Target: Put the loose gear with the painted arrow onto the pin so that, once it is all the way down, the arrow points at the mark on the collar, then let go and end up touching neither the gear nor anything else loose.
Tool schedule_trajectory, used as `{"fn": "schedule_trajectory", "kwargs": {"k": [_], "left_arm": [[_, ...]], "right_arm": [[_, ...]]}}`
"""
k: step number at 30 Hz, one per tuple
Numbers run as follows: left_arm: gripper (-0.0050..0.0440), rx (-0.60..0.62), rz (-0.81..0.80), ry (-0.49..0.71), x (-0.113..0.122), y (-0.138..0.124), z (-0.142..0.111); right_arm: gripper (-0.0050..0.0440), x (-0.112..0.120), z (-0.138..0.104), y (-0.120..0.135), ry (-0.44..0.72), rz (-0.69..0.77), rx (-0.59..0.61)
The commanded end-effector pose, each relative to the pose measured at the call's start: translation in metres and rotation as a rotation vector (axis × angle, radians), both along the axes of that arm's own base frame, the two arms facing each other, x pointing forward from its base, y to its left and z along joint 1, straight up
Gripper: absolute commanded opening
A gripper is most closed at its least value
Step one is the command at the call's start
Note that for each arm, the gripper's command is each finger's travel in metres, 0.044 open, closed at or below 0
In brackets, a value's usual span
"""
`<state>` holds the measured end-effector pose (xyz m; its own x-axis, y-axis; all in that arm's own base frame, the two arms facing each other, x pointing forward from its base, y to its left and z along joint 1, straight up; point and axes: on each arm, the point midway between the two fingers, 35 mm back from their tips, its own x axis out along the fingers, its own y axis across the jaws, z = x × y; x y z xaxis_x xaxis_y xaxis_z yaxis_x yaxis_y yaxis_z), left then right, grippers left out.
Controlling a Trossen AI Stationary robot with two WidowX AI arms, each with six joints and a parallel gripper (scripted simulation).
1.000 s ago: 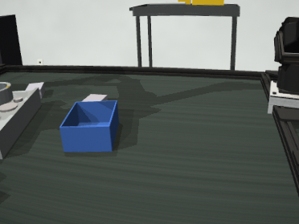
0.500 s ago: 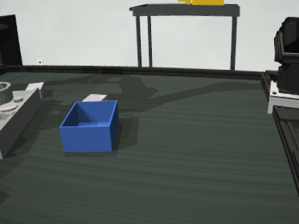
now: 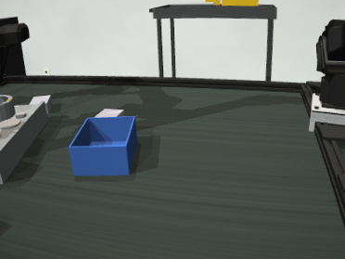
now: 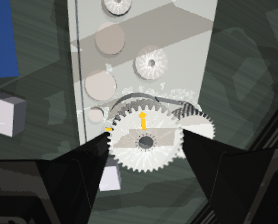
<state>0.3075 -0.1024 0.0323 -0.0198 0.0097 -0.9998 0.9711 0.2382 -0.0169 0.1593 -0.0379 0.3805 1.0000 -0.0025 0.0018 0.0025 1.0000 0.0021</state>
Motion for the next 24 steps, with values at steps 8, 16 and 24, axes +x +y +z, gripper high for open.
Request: {"fn": "schedule_trajectory", "kwargs": {"k": [8, 16, 24], "left_arm": [[0.0, -0.008, 0.216, -0.021, 0.0, 0.014, 0.006], [0.0, -0.008, 0.216, -0.021, 0.0, 0.014, 0.004], [0.0, -0.008, 0.216, -0.021, 0.0, 0.014, -0.007]], "right_arm": [[0.04, 0.0, 0.0, 0.0, 0.001, 0.002, -0.001], [0.04, 0.0, 0.0, 0.0, 0.001, 0.002, -0.001], [0.04, 0.0, 0.0, 0.0, 0.001, 0.002, -0.001]]}}
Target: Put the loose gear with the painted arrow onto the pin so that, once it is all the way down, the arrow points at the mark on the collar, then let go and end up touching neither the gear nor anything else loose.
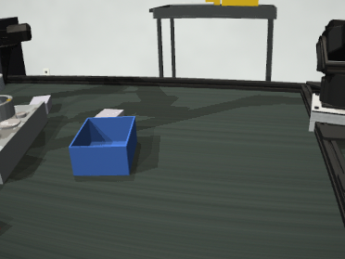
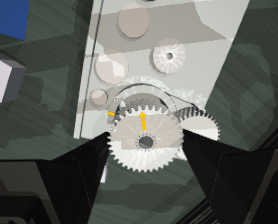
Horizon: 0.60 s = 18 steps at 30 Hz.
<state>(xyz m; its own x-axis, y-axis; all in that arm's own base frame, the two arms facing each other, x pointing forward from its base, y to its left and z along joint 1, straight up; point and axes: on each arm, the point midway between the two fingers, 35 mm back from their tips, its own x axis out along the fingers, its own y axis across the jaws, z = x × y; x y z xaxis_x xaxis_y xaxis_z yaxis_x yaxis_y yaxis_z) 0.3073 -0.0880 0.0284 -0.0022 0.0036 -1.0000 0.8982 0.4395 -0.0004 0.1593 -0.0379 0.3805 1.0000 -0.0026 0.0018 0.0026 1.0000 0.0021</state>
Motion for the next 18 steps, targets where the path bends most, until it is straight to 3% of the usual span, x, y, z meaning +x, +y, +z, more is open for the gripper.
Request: {"fn": "schedule_trajectory", "kwargs": {"k": [1, 18], "left_arm": [[0.0, -0.004, 0.002, -0.002, 0.0001, -0.0004, -0.0033], [0.0, -0.004, 0.054, -0.002, 0.0001, -0.0004, -0.0091]], "right_arm": [[0.04, 0.0, -0.0003, 0.0003, 0.001, 0.002, -0.001], [0.04, 0.0, -0.0003, 0.0003, 0.001, 0.002, -0.001]]}}
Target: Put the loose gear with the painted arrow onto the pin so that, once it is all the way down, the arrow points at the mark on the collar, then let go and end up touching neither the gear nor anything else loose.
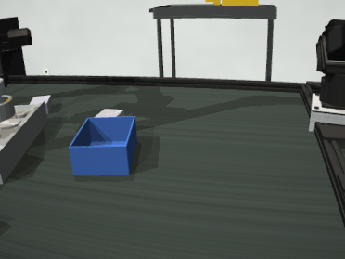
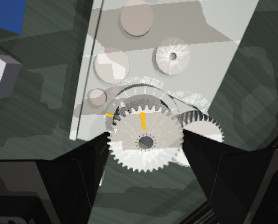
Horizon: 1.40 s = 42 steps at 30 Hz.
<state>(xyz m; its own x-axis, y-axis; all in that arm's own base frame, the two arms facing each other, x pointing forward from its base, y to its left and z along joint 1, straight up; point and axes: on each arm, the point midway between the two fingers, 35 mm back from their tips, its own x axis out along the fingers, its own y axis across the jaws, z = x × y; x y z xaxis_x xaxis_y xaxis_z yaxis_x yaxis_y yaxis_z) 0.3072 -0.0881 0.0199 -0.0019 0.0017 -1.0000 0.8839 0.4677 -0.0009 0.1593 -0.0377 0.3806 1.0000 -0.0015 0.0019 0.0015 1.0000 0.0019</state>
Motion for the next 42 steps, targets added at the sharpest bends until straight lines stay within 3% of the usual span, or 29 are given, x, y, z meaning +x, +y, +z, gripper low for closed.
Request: {"fn": "schedule_trajectory", "kwargs": {"k": [1, 42], "left_arm": [[0.0, -0.002, 0.029, -0.002, 0.0, 0.0, -0.001], [0.0, -0.001, 0.256, -0.002, 0.0, 0.0, -0.015]], "right_arm": [[0.04, 0.0, 0.0, 0.0, 0.001, 0.001, -0.001], [0.04, 0.0, 0.0, 0.0, 0.001, 0.001, -0.001]]}}
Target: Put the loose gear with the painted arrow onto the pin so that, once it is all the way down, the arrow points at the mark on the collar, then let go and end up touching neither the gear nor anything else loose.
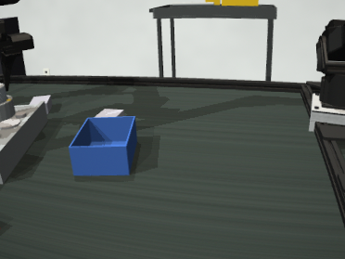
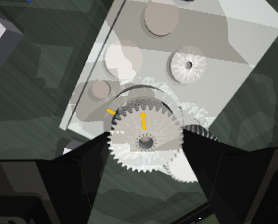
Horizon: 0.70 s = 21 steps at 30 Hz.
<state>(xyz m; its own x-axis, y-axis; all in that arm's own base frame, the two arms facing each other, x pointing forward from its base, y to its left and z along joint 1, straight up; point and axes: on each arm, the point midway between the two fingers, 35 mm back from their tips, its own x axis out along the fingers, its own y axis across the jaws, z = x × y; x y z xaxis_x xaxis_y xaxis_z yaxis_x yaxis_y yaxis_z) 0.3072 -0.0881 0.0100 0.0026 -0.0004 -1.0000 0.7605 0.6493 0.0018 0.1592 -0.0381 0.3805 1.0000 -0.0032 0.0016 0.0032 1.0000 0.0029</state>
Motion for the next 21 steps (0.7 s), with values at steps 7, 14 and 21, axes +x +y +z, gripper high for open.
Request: {"fn": "schedule_trajectory", "kwargs": {"k": [7, 14, 21], "left_arm": [[0.0, 0.0, 0.082, 0.003, 0.0002, -0.0003, -0.0077], [0.0, 0.0, 0.127, 0.003, 0.0002, -0.0003, -0.0104], [0.0048, 0.0, 0.134, 0.003, 0.0002, -0.0003, -0.0108]], "right_arm": [[0.04, 0.0, -0.0003, 0.0004, 0.0, 0.003, -0.002], [0.04, 0.0, -0.0003, 0.0004, 0.0, 0.003, -0.002], [0.04, 0.0, -0.0003, 0.0004, 0.0, 0.003, -0.002]]}}
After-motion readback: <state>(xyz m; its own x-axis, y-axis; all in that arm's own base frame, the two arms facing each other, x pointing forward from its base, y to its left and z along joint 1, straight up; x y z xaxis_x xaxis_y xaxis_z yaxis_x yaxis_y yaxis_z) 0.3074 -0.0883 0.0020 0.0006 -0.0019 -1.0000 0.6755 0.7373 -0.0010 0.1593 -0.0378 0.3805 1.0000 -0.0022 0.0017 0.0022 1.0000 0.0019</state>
